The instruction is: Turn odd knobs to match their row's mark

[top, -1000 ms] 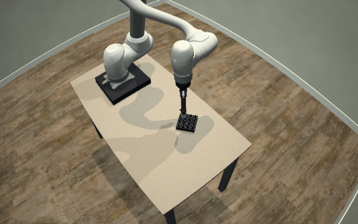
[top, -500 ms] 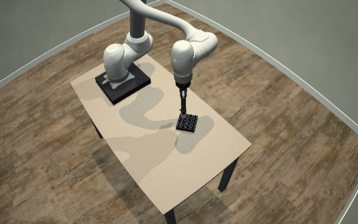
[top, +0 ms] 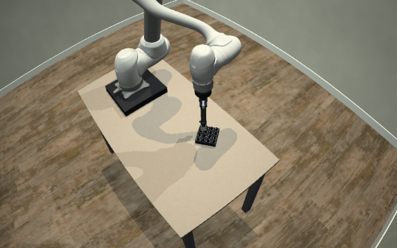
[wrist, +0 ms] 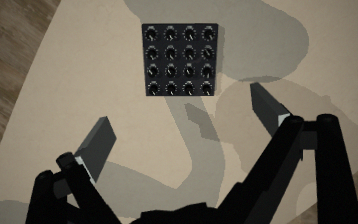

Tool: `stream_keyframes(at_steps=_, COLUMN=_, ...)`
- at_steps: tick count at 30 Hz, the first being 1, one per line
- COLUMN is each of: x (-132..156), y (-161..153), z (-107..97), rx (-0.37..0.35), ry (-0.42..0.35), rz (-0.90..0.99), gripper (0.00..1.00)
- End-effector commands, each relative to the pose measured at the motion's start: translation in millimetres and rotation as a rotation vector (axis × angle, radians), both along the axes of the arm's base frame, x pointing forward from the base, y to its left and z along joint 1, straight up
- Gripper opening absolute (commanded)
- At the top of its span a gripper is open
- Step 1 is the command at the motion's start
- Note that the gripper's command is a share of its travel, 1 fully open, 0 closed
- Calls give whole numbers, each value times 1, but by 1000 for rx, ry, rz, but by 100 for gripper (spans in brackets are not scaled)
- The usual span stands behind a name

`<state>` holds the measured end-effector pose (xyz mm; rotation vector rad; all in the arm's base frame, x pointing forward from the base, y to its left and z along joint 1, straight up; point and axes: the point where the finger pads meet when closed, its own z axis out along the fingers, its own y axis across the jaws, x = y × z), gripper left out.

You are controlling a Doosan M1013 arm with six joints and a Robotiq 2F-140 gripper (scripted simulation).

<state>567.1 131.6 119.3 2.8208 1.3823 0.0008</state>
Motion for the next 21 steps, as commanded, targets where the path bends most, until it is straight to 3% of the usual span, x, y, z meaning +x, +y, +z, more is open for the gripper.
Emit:
stream_keyframes(at_steps=1, x=0, y=0, z=0, rx=0, ry=0, rz=0, gripper=100)
stream_keyframes(at_steps=21, x=-3, y=-2, z=0, rx=0, ry=0, rz=-1, gripper=100)
